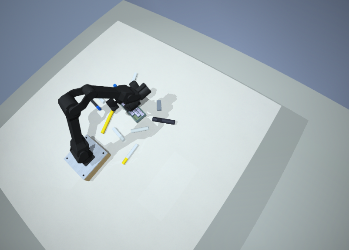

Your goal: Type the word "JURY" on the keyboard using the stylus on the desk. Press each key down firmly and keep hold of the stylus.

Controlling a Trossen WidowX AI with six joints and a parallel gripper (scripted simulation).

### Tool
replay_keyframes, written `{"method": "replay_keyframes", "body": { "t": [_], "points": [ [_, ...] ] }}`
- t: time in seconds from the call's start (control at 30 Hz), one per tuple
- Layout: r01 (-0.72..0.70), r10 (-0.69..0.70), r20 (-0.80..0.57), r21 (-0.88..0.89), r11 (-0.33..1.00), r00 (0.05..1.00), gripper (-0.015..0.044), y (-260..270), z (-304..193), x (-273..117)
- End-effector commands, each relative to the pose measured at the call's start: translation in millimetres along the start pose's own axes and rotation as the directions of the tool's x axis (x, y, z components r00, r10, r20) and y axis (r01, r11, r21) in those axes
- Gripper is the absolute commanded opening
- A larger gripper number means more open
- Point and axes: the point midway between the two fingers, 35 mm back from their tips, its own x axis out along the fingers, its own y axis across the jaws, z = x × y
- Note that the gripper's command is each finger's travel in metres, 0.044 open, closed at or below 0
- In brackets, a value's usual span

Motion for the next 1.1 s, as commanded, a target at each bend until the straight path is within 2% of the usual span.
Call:
{"method": "replay_keyframes", "body": {
  "t": [0.0,1.07],
  "points": [
    [0.003,-0.003,-0.001,0.009,1.0,1.0,0.0081,-0.4,2.8,1.7],
    [0.003,-0.003,-0.001,0.01,1.0,1.0,0.0081,-0.6,10.1,5.9]
  ]
}}
